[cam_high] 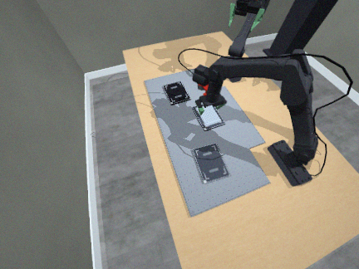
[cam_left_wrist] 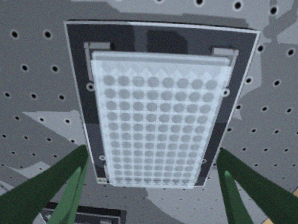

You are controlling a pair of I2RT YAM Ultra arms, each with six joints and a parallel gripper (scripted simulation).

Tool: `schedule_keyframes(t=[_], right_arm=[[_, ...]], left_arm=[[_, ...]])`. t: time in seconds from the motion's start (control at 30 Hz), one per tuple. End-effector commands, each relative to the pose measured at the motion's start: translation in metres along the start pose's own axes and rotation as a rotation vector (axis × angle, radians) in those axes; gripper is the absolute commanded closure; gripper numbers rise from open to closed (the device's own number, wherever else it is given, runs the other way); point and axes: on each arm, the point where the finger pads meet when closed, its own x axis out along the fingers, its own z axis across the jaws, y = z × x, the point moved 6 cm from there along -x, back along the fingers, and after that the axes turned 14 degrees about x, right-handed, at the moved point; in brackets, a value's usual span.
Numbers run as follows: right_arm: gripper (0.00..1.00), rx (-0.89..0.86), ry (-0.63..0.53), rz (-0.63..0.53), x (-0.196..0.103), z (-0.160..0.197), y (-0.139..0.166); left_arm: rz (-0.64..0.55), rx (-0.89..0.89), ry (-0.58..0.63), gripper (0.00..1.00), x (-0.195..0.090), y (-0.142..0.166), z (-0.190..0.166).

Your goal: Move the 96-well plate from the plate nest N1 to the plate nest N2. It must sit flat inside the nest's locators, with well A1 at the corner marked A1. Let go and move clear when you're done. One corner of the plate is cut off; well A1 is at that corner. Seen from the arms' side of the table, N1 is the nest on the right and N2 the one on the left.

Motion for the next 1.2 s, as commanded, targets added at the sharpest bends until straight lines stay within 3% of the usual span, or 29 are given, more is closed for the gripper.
schedule_keyframes(t=[0.0, 0.73, 0.77, 0.9, 1.17], right_arm=[[0.0, 0.001, -0.007, -0.033, -0.008, 0.003, -0.006], [0.0, 0.001, -0.007, -0.033, -0.008, 0.003, -0.006], [0.0, 0.001, -0.007, -0.033, -0.008, 0.003, -0.006], [0.0, 0.001, -0.007, -0.033, -0.008, 0.003, -0.006], [0.0, 0.001, -0.007, -0.033, -0.008, 0.003, -0.006]], left_arm=[[-0.012, 0.016, -0.02, 0.0, 0.003, -0.005, -0.001], [-0.014, 0.016, -0.022, 0.0, 0.018, -0.005, -0.001], [-0.012, 0.016, -0.02, 0.04, 0.018, -0.004, -0.001], [-0.011, 0.016, -0.019, 0.04, 0.018, -0.004, -0.002], [-0.016, 0.01, -0.018, 0.16, 0.015, -0.003, 0.001]])
